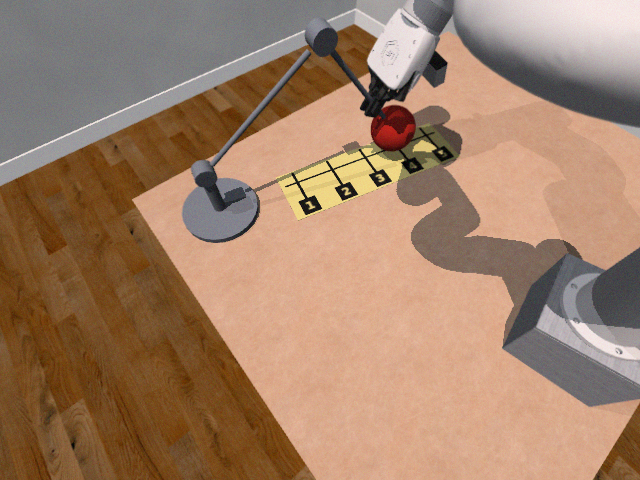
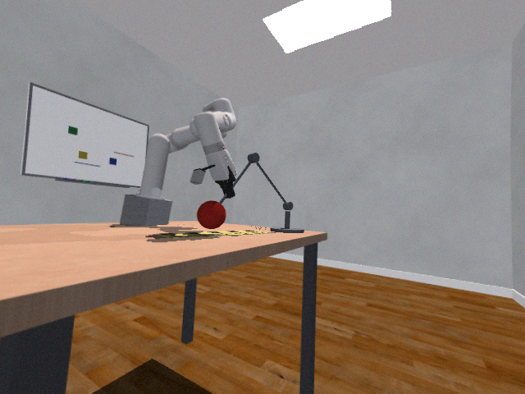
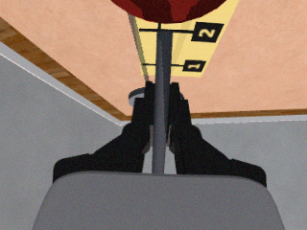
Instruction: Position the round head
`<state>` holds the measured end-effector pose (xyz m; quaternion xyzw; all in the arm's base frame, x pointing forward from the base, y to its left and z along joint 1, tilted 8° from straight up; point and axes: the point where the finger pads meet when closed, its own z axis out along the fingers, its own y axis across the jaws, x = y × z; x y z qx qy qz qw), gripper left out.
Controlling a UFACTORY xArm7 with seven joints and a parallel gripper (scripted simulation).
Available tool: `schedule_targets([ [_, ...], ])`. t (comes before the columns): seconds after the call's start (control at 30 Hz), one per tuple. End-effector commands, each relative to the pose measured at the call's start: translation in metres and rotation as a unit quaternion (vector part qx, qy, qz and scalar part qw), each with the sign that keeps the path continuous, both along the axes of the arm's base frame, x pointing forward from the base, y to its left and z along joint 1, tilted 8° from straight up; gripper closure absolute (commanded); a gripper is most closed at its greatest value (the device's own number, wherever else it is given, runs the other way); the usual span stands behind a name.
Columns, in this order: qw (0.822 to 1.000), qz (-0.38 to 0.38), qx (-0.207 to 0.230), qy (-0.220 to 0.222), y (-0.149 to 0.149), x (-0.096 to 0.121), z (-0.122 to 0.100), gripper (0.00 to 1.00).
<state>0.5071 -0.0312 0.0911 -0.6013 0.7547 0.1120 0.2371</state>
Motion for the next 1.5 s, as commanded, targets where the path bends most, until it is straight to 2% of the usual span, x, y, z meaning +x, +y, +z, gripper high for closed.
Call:
schedule_targets([
  [0.0,1.0,0.0,0.0,-0.003,0.008,0.003,0.01,1.0],
  [0.63,1.0,0.001,-0.001,-0.003,0.048,0.01,0.039,1.0],
  [0.67,1.0,0.001,-0.001,-0.003,0.048,0.01,0.039,0.0],
  [1.47,1.0,0.002,0.0,-0.003,0.047,0.01,0.037,0.0],
])
